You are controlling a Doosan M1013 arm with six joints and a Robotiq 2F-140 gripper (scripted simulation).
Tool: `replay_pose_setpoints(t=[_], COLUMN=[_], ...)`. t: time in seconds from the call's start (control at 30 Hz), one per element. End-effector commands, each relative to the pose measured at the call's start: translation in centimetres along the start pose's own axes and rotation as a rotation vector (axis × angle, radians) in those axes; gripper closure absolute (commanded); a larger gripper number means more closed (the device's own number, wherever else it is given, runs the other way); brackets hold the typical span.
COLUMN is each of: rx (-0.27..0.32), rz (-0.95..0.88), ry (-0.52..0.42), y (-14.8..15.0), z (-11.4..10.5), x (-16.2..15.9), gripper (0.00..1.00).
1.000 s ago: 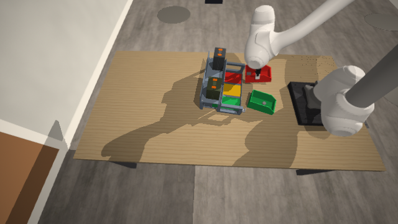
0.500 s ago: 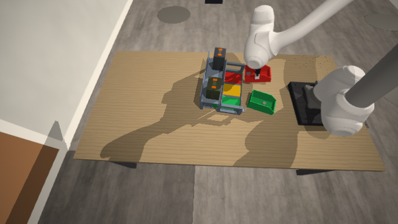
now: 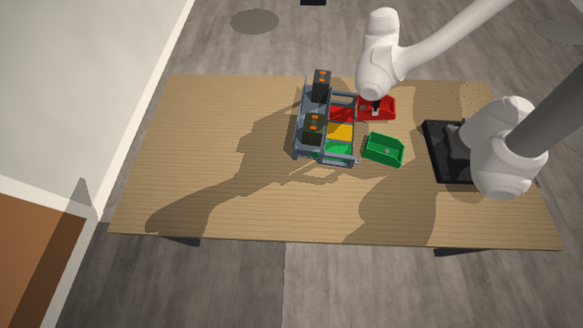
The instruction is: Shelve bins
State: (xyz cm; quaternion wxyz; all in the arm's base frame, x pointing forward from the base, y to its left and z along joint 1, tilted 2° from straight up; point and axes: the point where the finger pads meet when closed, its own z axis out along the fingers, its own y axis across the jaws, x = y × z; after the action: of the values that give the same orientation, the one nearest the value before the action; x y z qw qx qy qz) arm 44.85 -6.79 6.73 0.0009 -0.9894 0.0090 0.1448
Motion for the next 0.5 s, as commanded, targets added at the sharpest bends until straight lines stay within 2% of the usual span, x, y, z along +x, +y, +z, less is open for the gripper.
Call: replay_pose_setpoints(t=[0.0, 0.47], rx=[0.0, 0.0], rz=[0.0, 0.0], ry=[0.0, 0.0], y=[0.0, 0.0], z=[0.0, -0.3], x=[0.1, 1.2], gripper=[0.9, 0.9])
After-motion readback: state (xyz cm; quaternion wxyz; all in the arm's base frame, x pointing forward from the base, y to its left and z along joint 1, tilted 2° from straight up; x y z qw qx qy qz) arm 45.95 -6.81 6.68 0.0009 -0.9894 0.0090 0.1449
